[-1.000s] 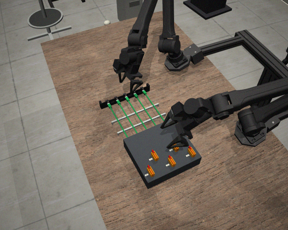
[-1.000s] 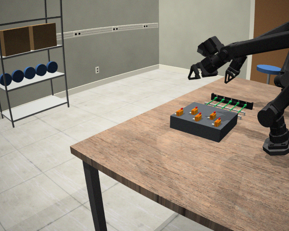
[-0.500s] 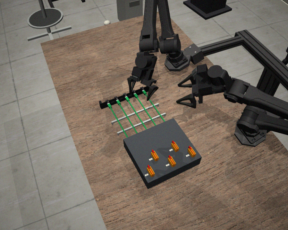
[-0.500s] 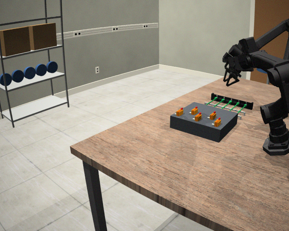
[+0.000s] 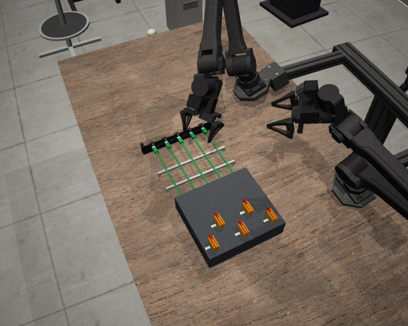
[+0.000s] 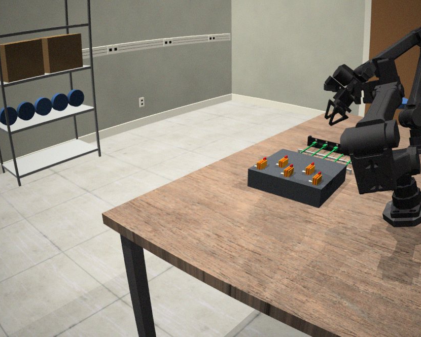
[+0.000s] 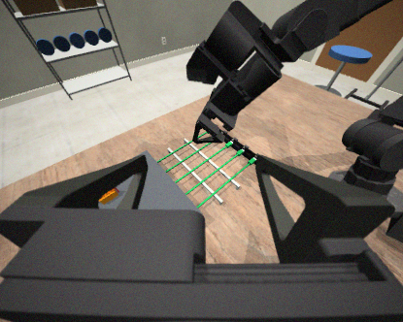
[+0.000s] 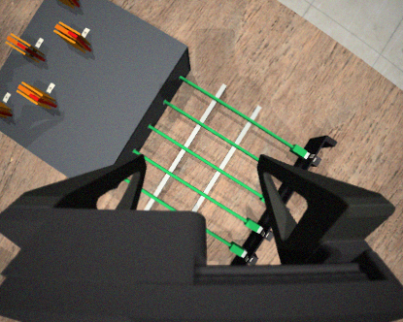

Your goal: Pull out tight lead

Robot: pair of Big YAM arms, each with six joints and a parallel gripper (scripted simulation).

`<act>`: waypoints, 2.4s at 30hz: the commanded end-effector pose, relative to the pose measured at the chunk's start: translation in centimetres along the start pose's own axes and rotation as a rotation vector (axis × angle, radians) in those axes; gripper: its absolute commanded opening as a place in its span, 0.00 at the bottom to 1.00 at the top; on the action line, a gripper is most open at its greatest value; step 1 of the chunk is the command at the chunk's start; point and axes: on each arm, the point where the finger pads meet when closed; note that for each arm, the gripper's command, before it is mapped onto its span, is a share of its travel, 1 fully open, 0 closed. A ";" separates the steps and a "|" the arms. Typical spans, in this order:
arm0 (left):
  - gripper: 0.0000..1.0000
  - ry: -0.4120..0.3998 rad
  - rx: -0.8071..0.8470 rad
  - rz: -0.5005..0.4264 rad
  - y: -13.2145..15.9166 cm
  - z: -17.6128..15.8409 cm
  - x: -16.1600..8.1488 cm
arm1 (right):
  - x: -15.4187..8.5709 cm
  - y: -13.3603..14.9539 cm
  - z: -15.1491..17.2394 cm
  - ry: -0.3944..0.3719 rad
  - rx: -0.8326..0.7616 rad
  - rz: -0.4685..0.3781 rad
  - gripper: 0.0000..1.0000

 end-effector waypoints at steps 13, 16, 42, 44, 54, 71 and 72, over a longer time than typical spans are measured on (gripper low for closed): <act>1.00 -0.012 -0.026 -0.005 -1.4 0.5 0.0 | 0.6 0.5 -0.3 0.004 -0.080 0.031 0.66; 1.00 0.008 -0.028 0.016 -1.3 0.6 -0.3 | 1.1 1.9 0.1 -0.024 -0.199 0.083 0.32; 1.00 0.256 0.098 0.289 1.1 -0.5 -3.4 | 6.3 14.1 5.3 -0.288 -1.013 0.569 0.32; 1.00 0.257 0.099 0.289 1.1 -0.5 -3.4 | 6.6 14.2 4.9 -0.277 -0.990 0.584 0.32; 1.00 0.260 0.110 0.300 2.2 -1.1 -3.2 | 6.4 13.7 4.8 -0.273 -0.979 0.565 0.32; 1.00 0.260 0.110 0.300 2.2 -1.1 -3.2 | 8.9 15.5 4.9 -0.284 -0.994 0.580 0.32; 1.00 0.260 0.110 0.300 2.2 -1.1 -3.2 | 9.0 15.6 4.9 -0.284 -0.993 0.580 0.32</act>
Point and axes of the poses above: on each arm, the point where the finger pads meet when closed, its own x axis out along the fingers, its own z axis across the jaws, y = z × x, and after that the axes turned 3 degrees about x, right-handed
